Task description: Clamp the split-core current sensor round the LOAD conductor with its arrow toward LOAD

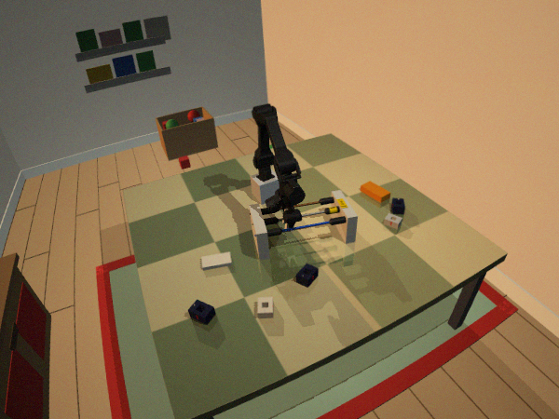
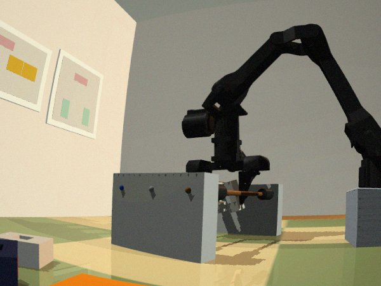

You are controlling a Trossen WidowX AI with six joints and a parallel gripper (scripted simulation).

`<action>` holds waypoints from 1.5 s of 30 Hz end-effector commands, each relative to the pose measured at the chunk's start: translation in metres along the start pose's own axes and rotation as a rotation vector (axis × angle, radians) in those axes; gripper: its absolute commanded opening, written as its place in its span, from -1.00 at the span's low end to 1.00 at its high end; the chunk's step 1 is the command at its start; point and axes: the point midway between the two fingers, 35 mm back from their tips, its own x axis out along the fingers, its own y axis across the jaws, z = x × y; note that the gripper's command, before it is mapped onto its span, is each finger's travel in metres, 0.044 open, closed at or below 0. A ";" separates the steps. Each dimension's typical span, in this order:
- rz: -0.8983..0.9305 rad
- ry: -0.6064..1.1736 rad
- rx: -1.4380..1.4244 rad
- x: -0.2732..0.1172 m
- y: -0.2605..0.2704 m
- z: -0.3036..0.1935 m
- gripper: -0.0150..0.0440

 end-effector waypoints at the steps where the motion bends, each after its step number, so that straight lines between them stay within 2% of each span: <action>1: 0.000 0.000 0.000 0.000 0.000 0.000 0.40; 8: -0.024 0.001 -0.001 -0.001 0.001 0.000 1.00; 13: -0.205 0.008 -0.002 -0.014 0.004 -0.002 1.00; 33: -0.259 0.010 -0.002 0.010 -0.003 -0.003 1.00; 45: -0.369 0.010 -0.002 0.010 -0.007 -0.003 1.00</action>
